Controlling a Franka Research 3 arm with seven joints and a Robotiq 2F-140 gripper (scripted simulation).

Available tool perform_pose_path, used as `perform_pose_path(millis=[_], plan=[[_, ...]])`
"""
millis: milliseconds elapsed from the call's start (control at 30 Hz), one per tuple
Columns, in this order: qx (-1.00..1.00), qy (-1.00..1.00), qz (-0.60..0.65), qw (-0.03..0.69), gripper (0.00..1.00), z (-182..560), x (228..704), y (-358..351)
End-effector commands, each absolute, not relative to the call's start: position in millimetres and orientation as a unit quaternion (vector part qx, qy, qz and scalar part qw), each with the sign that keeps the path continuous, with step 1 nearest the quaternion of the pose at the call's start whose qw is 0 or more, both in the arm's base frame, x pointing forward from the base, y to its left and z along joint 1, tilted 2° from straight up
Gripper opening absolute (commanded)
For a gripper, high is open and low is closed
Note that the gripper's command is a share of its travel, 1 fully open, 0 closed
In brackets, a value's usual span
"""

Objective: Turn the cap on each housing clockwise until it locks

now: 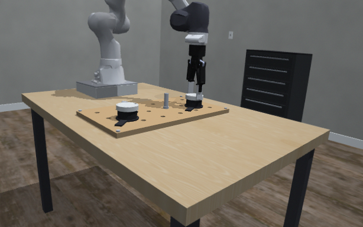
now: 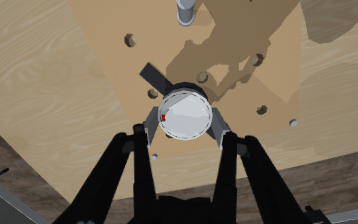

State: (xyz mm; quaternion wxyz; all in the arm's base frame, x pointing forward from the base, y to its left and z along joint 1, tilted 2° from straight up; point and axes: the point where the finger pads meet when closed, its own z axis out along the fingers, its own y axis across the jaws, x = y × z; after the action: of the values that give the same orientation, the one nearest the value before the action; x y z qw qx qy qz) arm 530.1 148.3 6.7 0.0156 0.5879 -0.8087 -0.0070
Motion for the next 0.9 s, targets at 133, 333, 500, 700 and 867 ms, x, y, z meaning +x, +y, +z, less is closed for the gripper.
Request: perform_pose_path(millis=[133,333,500,700,867], plan=[[0.591,-0.806,-0.007,0.017,0.1,5,527,137],[0.591,-0.806,-0.007,0.017,0.1,5,524,126],[0.591,-0.806,-0.007,0.017,0.1,6,521,117],[0.591,-0.806,-0.007,0.017,0.1,6,519,111],[0.591,-0.806,-0.007,0.017,0.1,6,516,103]])
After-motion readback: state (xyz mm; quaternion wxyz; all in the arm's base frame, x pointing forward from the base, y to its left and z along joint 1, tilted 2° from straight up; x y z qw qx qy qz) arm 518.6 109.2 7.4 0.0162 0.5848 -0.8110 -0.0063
